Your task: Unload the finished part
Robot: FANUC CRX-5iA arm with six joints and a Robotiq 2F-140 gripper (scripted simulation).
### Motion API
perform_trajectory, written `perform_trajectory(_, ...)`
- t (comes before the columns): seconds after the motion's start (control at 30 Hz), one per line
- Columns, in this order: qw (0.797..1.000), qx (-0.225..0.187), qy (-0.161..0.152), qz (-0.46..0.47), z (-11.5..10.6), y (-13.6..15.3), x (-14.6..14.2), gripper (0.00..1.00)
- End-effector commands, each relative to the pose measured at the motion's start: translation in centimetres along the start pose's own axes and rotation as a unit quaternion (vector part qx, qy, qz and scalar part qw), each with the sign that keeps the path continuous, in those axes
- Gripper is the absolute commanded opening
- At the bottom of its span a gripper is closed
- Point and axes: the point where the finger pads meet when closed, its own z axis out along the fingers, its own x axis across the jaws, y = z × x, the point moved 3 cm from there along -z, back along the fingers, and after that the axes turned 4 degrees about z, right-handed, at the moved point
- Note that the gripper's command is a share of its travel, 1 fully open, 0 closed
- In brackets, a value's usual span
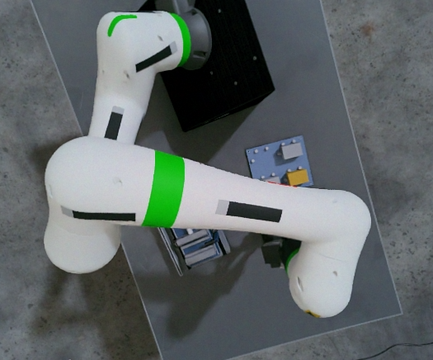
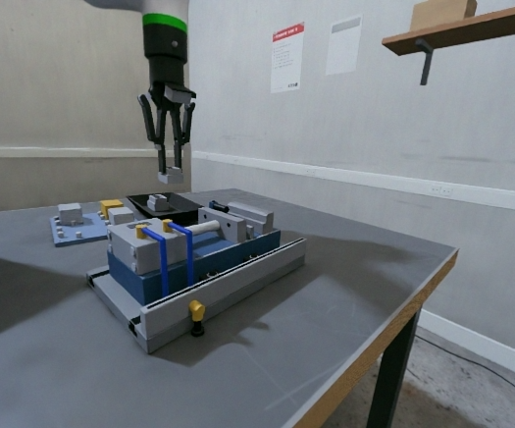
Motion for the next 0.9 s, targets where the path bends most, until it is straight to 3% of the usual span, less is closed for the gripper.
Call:
perform_trajectory(0.0, 1.0, 0.0, -0.001, 0.0, 0.3, 0.0, -0.1, 0.1)
perform_trajectory(0.87, 1.0, 0.0, -0.001, 0.0, 4.6, 0.1, -0.1, 0.1)
